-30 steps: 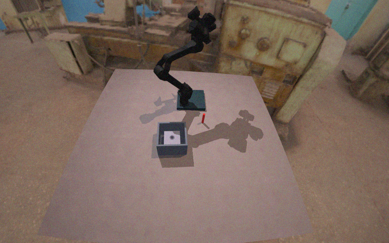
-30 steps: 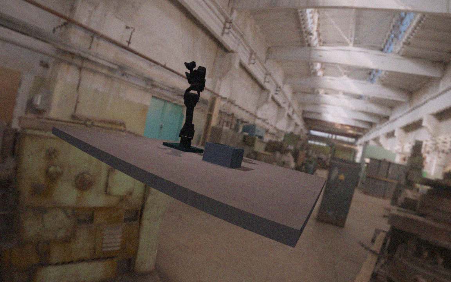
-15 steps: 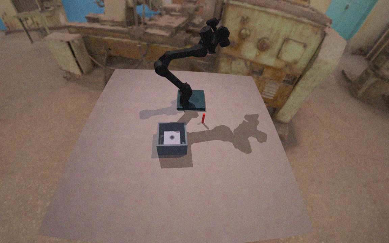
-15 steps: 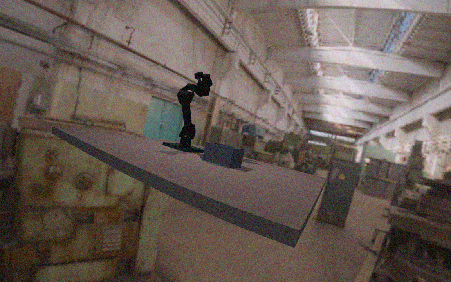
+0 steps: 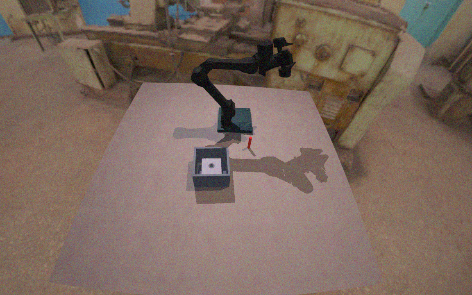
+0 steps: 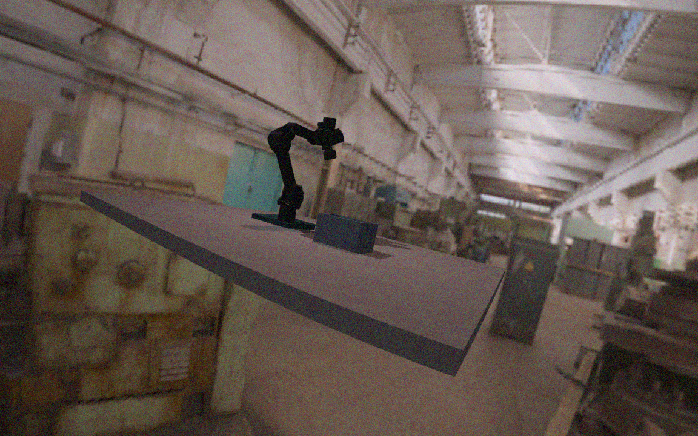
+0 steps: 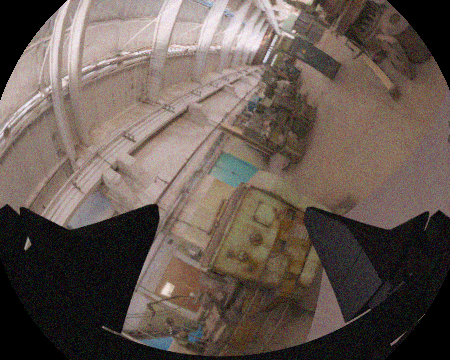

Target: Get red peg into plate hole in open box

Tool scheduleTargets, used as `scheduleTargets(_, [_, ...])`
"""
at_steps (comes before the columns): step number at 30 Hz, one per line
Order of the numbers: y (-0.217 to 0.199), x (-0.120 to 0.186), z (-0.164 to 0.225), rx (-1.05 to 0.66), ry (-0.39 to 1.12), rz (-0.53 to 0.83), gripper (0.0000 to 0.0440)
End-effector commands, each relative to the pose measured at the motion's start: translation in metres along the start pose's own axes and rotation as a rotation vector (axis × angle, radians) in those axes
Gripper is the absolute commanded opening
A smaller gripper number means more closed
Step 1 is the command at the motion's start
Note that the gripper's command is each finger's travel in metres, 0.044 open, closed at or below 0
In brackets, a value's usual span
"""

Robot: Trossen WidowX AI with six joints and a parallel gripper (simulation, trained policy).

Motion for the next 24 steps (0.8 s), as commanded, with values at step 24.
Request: scheduleTargets(24, [-0.122,0.109,-0.130,-0.223,-0.678,0.581,0.0440])
Point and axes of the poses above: the point midway between the two fingers, 35 mm back from their tips, its own x axis back along the fingers, its own y axis across the jaws, z = x × y, the point moved 2 cm from there along x, back along the fingers, and after that the axes turned 14 degrees about -x, right-handed, at the moved point
